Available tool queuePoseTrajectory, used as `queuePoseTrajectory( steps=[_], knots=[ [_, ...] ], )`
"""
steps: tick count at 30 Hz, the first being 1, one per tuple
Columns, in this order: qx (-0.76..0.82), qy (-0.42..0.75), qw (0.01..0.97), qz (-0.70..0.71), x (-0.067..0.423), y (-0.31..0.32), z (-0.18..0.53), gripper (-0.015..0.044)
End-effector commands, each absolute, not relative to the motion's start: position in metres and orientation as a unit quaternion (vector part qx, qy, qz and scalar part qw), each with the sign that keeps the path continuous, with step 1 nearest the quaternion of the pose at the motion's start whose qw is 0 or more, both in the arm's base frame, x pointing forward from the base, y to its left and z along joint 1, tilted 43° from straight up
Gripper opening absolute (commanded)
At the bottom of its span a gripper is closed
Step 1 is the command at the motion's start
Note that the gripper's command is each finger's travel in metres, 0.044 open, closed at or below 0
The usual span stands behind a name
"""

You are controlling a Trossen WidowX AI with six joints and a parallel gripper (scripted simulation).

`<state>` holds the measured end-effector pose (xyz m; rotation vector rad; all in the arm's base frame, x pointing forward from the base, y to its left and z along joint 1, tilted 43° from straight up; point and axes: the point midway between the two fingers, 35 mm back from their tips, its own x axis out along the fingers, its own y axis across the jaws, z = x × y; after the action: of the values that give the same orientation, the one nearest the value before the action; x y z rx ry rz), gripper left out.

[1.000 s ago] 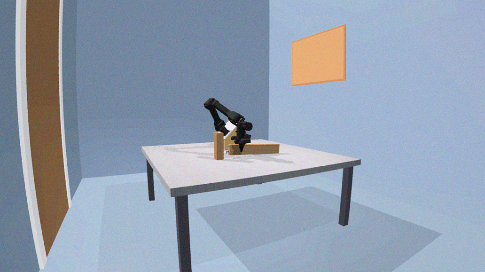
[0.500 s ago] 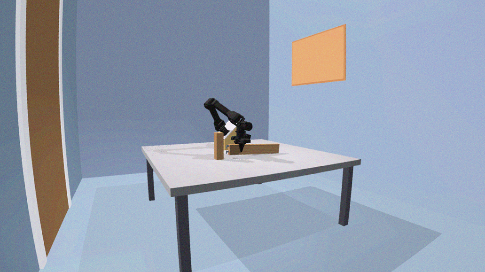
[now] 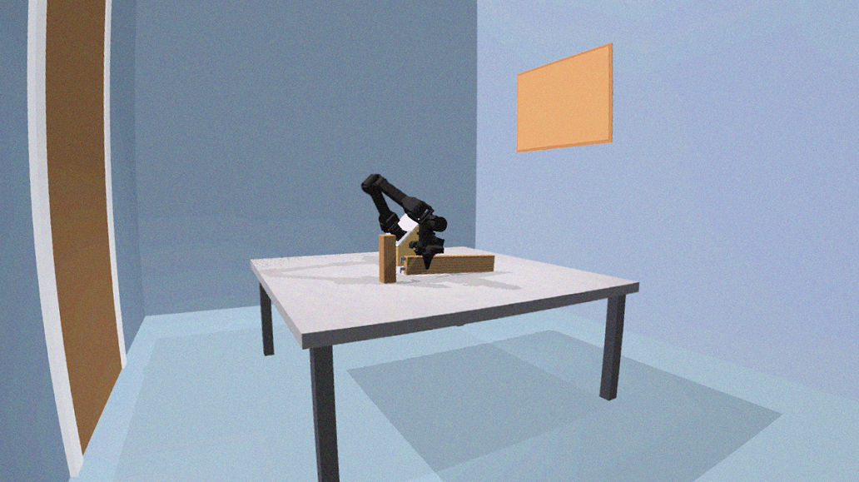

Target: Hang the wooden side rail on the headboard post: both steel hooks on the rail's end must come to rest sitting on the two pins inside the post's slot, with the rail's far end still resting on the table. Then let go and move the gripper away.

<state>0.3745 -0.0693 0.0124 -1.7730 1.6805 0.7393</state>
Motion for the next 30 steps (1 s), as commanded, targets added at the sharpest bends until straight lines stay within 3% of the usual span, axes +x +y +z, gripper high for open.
queuePoseTrajectory(
  steps=[1,30],
  knots=[
    [-0.669,0.625,0.294,0.276,0.3794,-0.0659,0.0168,0.0000],
    [-0.669,0.625,0.294,0.276,0.3777,-0.0688,0.0184,0.0000]
  ],
)
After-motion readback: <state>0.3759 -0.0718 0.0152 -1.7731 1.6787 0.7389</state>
